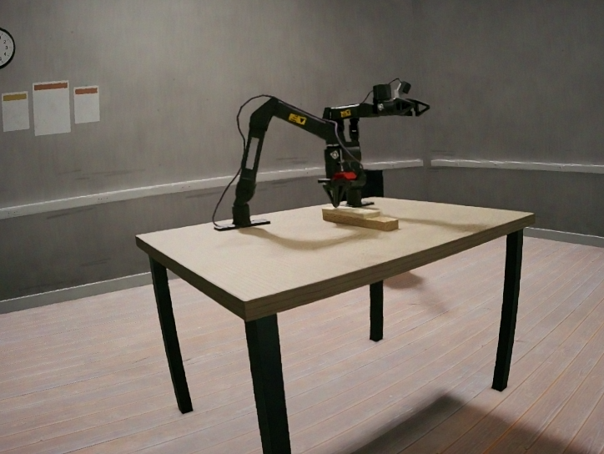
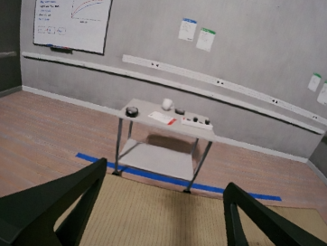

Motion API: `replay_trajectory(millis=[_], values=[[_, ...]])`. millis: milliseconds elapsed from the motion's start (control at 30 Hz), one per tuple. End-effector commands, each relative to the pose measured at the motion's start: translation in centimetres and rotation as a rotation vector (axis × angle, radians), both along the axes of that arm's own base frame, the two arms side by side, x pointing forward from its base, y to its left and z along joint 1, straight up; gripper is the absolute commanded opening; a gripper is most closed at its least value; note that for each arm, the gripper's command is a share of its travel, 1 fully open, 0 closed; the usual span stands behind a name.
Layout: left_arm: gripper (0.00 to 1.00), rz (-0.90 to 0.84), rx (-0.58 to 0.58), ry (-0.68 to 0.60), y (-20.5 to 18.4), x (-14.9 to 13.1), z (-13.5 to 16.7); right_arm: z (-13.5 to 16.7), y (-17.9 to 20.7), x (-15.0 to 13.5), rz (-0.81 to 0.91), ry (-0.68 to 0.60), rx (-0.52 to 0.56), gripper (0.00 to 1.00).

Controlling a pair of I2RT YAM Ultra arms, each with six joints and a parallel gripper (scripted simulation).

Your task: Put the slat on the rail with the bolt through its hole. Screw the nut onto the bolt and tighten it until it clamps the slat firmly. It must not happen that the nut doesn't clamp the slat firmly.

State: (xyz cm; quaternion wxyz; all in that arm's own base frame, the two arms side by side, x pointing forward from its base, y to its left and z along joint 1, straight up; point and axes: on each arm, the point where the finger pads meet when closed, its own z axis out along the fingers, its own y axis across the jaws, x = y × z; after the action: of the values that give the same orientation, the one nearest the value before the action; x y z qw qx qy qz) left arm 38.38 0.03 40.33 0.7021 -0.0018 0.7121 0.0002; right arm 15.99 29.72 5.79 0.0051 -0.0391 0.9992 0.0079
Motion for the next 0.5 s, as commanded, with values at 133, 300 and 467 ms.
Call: replay_trajectory(millis=[133, 300, 467], values=[[1.00, -0.003, 0.002, -0.027, 0.07, -0.32, 0.85, -1.02, -0.14, -0.12, -0.178, 0.007, -0.003, 0.12], [1.00, -0.003, 0.002, -0.027, 0.07, -0.32, 0.85, -1.03, -0.15, -0.12, -0.277, 0.008, -0.002, 0.12], [1.00, -0.003, 0.002, -0.027, 0.07, -0.32, 0.85, -1.03, -0.15, -0.12, -0.337, 0.009, -0.002, 0.12]])
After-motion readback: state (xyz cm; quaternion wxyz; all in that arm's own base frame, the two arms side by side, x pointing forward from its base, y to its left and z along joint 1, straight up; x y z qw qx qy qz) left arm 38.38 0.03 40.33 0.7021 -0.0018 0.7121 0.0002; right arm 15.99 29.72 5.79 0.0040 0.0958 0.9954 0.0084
